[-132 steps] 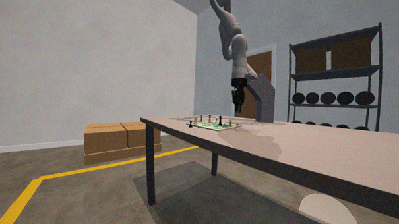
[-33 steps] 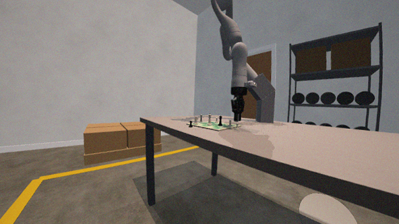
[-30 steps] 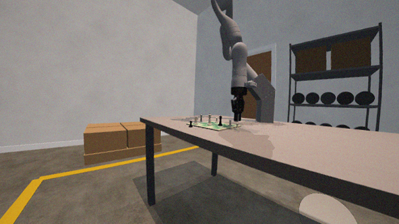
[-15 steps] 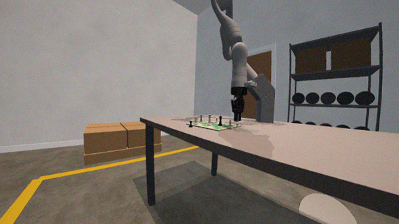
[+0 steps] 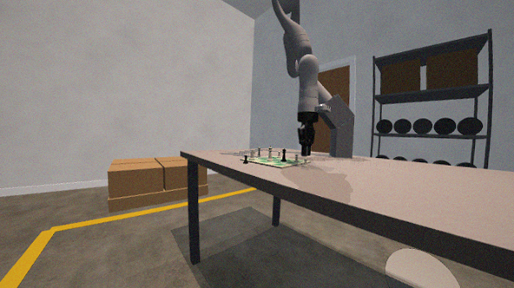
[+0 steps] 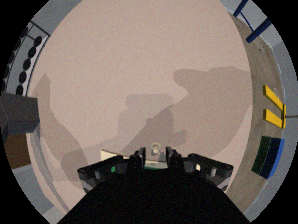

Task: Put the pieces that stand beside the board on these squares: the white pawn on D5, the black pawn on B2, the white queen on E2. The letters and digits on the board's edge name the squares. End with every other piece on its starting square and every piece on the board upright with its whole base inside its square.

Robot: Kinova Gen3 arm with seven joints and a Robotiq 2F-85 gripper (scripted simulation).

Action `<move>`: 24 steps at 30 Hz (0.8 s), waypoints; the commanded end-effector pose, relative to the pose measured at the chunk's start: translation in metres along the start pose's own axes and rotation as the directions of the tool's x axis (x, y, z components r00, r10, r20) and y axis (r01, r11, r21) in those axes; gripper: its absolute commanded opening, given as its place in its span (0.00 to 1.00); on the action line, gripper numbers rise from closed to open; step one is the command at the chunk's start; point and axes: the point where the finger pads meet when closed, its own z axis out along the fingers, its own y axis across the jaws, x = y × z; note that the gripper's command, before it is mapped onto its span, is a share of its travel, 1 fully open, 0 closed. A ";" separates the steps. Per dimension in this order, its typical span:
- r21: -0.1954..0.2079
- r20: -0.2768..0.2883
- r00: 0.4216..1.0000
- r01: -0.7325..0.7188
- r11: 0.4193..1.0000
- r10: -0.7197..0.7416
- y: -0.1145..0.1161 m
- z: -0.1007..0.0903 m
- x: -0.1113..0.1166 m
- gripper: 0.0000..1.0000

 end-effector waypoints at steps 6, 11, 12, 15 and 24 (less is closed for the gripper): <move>-0.001 -0.001 1.000 0.000 1.000 0.000 0.001 0.006 0.000 0.34; -0.001 -0.001 1.000 0.000 1.000 0.000 0.001 0.011 0.000 0.34; -0.001 -0.001 1.000 0.000 1.000 0.000 0.001 0.013 0.000 0.34; -0.001 -0.001 1.000 0.000 1.000 0.000 0.001 0.019 0.000 0.34; -0.001 -0.001 1.000 0.000 1.000 0.000 0.001 0.031 0.000 0.34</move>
